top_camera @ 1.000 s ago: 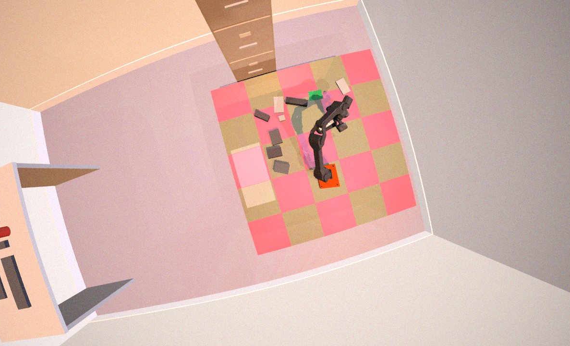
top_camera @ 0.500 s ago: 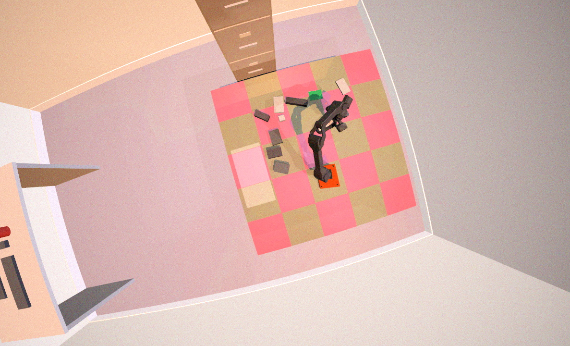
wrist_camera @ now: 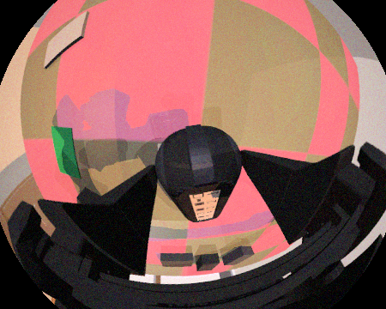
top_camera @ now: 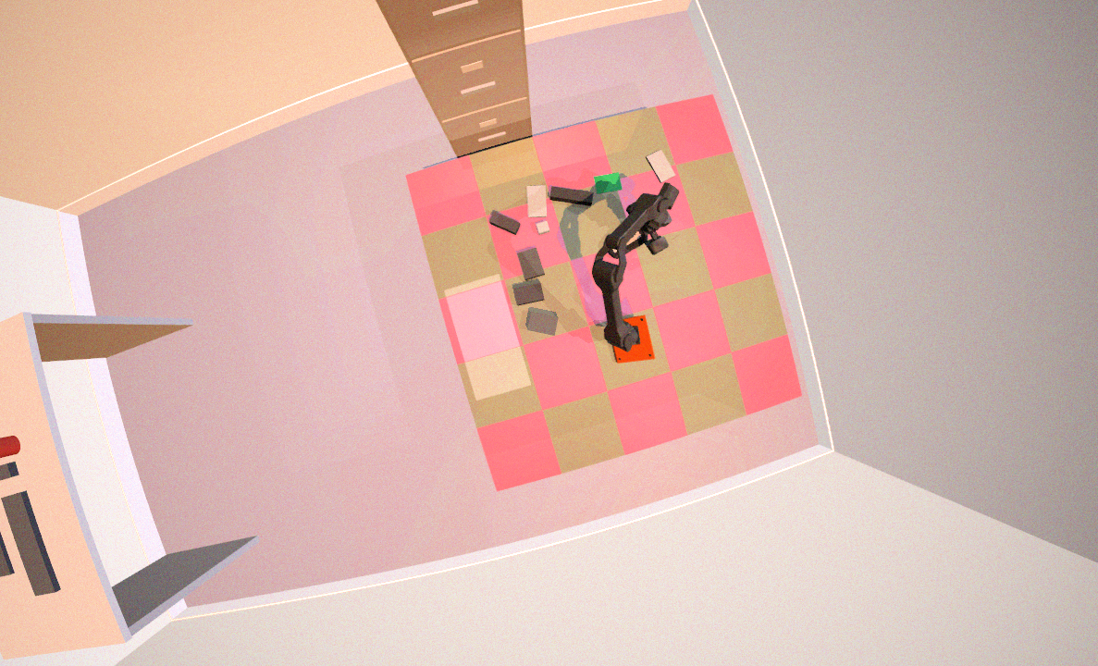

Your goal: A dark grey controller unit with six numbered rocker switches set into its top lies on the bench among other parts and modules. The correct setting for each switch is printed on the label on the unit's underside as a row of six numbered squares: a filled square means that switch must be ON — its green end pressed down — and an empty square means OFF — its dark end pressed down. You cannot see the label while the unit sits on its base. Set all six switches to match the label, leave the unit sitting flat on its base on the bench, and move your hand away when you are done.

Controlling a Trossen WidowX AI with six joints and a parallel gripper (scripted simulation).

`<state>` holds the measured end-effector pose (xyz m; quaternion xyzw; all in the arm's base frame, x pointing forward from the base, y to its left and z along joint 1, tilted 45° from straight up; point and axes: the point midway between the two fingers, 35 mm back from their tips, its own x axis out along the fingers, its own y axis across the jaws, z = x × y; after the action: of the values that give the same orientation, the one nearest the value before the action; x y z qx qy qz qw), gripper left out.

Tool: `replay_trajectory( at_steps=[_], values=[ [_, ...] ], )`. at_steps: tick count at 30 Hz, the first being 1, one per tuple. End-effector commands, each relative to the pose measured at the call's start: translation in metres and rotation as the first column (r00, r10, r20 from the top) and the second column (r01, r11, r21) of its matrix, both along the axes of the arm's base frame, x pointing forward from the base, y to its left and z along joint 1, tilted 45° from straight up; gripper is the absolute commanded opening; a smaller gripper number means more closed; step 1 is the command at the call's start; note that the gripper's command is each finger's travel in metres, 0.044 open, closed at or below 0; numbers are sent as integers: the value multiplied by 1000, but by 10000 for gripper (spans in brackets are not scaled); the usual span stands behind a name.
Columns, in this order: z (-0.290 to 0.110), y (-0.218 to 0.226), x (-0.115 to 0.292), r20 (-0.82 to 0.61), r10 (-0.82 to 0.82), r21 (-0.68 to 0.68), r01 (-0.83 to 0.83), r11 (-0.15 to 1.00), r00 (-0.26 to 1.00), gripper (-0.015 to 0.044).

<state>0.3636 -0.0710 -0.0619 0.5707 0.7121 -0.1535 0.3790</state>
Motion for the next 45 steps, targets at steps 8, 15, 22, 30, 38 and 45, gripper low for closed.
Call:
replay_trajectory(
  at_steps=[8, 15, 22, 30, 38, 45],
  values=[
    [12, -1, -2, 5, 0, 1, 0, 1000, 1000, 336],
    [18, -1, -3, 5, 0, 1, 0, 1000, 1000, 336],
    [23, -1, -4, 5, 0, 1, 0, 1000, 1000, 336],
    [30, -1, -6, 4, 0, 1, 0, 1000, 1000, 336],
    [36, 0, -8, 4, 0, 1, 0, 1000, 1000, 336],
    [41, 1, -9, 4, 0, 1, 0, 1000, 1000, 336]
  ],
)
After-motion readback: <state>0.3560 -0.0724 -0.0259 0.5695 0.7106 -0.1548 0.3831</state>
